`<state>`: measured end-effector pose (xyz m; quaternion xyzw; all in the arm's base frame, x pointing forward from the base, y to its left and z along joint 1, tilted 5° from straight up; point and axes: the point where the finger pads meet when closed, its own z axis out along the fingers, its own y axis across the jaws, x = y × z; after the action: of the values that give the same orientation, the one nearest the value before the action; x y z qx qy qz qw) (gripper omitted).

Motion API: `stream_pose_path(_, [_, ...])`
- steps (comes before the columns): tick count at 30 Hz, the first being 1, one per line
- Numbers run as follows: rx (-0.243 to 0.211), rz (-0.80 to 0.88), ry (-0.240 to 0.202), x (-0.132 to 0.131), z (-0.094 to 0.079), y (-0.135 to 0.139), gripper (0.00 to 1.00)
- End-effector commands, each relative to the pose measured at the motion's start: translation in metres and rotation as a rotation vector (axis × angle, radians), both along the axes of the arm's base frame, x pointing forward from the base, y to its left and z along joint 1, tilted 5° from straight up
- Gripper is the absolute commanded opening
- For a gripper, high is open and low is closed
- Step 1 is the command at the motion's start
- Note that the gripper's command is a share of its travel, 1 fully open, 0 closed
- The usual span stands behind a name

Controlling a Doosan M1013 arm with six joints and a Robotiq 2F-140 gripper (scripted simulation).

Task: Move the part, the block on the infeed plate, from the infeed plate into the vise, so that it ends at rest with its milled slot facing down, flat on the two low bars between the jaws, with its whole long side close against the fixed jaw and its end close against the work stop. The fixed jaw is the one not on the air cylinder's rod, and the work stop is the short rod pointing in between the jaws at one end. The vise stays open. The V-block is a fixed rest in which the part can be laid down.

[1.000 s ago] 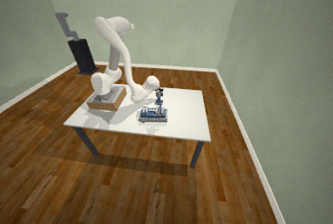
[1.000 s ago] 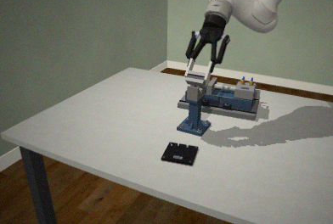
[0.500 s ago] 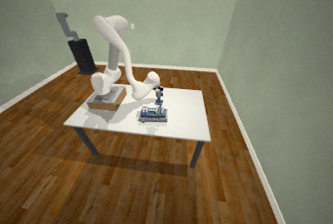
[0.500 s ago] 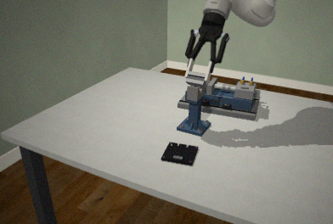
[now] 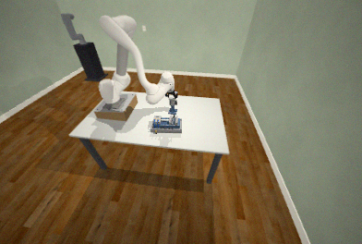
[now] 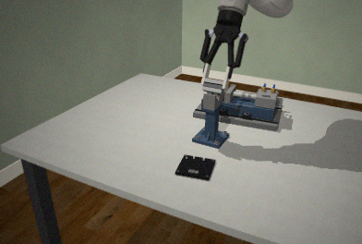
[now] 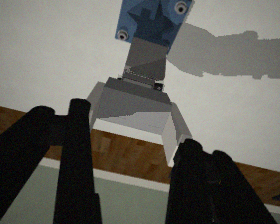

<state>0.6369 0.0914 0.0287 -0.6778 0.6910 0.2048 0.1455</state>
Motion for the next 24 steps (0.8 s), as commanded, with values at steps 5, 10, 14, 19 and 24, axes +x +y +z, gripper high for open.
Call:
stream_pose_path(5, [-0.083,0.002,-0.001,0.0018,0.0031,0.0022,0.0])
stream_pose_path(10, [-0.14,0.007,-0.001,0.0019,0.0036,0.0035,0.0])
stream_pose_path(14, [-0.186,0.011,-0.001,0.0019,0.004,0.0047,0.0])
stream_pose_path(19, [-0.219,0.014,-0.001,0.002,0.0043,0.0055,0.0])
stream_pose_path(24, [-0.272,0.018,-0.001,0.002,0.0046,0.0068,0.0])
